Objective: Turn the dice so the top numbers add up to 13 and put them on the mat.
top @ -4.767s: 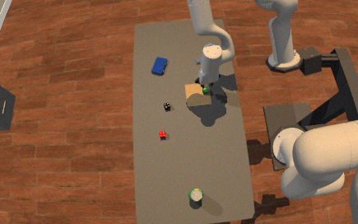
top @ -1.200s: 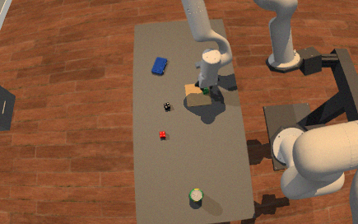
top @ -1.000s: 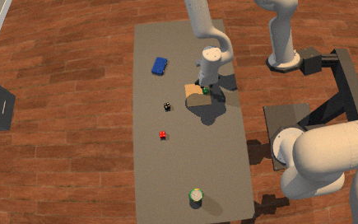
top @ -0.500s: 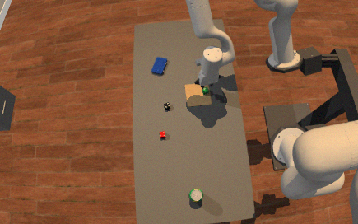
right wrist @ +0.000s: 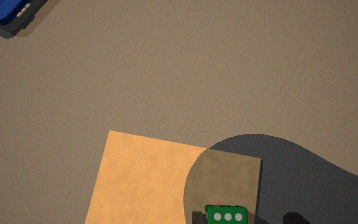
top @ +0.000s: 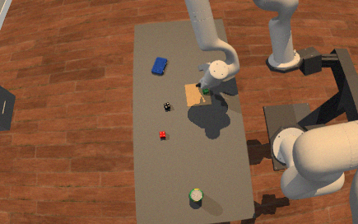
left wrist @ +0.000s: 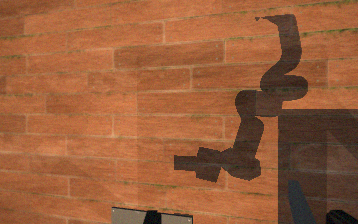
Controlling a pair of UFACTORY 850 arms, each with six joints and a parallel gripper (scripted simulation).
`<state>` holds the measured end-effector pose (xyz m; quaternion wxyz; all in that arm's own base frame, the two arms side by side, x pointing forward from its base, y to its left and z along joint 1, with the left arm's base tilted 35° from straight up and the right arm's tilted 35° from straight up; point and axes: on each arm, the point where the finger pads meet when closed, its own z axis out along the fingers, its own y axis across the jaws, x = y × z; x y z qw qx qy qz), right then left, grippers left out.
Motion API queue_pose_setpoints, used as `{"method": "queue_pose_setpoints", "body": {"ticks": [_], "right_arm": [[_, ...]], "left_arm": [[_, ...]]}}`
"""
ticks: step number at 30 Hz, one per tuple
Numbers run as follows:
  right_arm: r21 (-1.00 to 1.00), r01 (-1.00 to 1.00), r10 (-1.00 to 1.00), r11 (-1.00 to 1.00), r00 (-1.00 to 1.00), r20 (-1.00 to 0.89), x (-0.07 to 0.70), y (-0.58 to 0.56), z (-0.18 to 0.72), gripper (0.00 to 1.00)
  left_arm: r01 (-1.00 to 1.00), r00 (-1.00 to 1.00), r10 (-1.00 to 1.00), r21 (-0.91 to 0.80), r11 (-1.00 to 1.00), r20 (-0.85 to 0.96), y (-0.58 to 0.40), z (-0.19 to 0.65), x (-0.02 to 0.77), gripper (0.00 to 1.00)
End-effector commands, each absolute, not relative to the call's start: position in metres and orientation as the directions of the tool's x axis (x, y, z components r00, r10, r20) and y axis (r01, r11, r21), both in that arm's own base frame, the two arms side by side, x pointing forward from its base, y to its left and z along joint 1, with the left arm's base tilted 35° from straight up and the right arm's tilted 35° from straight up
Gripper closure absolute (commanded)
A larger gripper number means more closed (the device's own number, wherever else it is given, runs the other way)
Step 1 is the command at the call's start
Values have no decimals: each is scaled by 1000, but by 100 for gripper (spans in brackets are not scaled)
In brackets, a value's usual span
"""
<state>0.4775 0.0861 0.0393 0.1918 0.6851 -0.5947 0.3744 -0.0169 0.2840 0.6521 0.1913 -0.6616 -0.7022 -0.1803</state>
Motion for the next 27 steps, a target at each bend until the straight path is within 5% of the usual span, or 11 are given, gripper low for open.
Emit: {"method": "queue_pose_setpoints", "body": {"ticks": [1,27], "right_arm": [[-183,-958,-639,-219,-1,769,478,87,38,52],[-183,-958,-251,-220,-126,960,478,91,31,52]], "left_arm": [[998,-51,859,0,60,509,284,653,-17,0],[998,-51,859,0,60,509,284,653,-17,0]]}}
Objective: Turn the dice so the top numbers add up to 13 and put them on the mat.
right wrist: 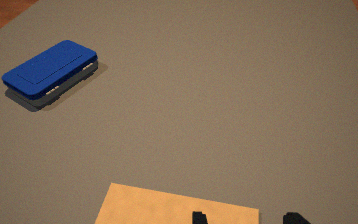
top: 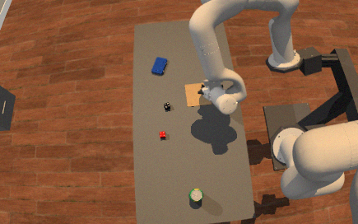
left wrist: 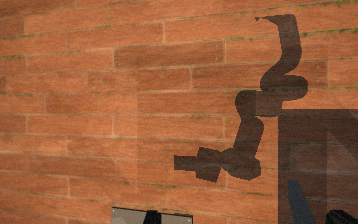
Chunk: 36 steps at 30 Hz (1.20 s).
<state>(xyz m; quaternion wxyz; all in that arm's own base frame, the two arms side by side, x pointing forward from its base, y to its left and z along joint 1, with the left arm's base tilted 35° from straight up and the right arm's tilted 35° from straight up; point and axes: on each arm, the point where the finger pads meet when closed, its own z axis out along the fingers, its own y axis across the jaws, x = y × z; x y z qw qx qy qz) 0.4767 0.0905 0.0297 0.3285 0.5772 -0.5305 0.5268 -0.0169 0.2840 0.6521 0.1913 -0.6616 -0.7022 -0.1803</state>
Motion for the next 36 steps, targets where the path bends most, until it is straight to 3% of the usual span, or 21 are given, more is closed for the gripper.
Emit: {"method": "queue_pose_setpoints", "body": {"ticks": [1,36], "right_arm": [[-183,-958,-241,-220,-128,962,478,91,31,52],[-183,-958,-236,-220,-129,963,481,85,21,52]], "left_arm": [[998,-51,859,0,60,509,284,653,-17,0],[998,-51,859,0,60,509,284,653,-17,0]]}}
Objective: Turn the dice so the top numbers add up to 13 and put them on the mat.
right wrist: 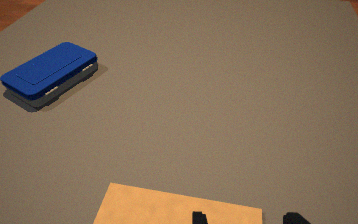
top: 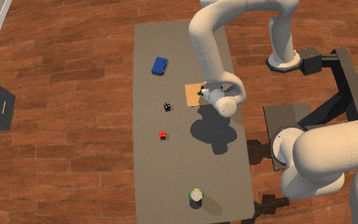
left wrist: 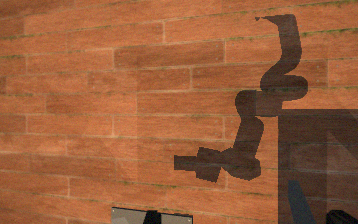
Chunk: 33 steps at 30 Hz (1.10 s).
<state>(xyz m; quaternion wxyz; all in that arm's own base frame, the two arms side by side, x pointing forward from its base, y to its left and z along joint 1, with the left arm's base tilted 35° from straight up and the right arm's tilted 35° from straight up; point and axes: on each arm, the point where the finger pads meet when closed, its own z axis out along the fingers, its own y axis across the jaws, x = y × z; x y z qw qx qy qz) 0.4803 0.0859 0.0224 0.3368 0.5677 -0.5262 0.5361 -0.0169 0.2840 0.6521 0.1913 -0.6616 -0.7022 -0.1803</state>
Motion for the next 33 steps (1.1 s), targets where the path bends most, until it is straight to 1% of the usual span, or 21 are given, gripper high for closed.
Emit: {"method": "queue_pose_setpoints", "body": {"ticks": [1,33], "right_arm": [[-183,-958,-236,-220,-129,963,482,85,20,52],[-183,-958,-236,-220,-129,963,495,60,-20,52]], "left_arm": [[998,-51,859,0,60,509,284,653,-17,0],[998,-51,859,0,60,509,284,653,-17,0]]}}
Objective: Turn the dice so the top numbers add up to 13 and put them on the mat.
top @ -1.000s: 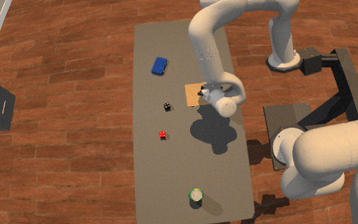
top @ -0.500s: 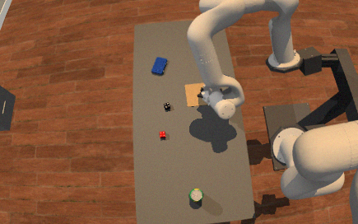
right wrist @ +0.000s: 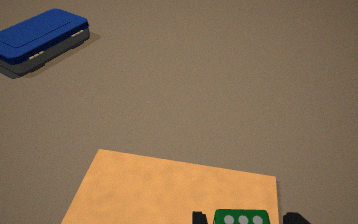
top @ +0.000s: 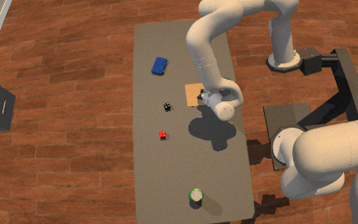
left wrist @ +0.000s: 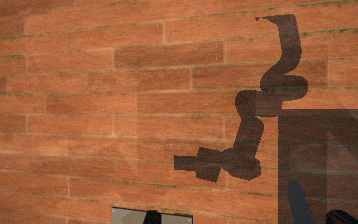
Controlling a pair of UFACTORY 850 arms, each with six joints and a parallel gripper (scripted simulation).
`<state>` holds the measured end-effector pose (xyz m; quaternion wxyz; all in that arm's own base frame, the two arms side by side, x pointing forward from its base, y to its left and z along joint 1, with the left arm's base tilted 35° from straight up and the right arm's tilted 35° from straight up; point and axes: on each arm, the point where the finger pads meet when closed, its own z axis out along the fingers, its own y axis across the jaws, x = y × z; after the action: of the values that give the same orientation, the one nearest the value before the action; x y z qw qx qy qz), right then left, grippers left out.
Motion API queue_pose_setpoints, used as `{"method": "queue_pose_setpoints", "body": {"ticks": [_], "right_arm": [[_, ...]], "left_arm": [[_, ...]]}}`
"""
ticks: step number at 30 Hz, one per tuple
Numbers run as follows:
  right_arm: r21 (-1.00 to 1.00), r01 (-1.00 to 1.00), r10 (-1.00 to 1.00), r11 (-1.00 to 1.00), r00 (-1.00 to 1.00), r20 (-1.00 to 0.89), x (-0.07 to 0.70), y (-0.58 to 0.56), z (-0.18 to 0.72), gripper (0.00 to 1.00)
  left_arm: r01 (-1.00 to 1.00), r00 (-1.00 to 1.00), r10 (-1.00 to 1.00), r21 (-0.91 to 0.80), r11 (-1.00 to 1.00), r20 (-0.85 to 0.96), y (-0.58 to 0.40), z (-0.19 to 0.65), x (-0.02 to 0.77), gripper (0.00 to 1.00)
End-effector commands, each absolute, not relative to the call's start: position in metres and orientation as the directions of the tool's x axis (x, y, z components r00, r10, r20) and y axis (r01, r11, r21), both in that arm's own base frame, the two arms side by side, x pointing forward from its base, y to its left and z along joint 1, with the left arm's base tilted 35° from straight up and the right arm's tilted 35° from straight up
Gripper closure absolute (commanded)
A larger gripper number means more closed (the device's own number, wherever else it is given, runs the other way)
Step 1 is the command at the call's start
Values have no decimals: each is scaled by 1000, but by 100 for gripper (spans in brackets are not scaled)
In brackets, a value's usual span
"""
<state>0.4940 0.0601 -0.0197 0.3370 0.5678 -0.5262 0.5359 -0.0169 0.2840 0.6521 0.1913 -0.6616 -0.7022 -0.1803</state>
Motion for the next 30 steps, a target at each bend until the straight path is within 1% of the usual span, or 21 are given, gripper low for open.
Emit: {"method": "queue_pose_setpoints", "body": {"ticks": [1,30], "right_arm": [[-183,-958,-236,-220,-129,963,495,60,-21,52],[-183,-958,-236,-220,-129,963,497,56,-26,52]], "left_arm": [[998,-51,859,0,60,509,284,653,-17,0],[998,-51,859,0,60,509,284,653,-17,0]]}}
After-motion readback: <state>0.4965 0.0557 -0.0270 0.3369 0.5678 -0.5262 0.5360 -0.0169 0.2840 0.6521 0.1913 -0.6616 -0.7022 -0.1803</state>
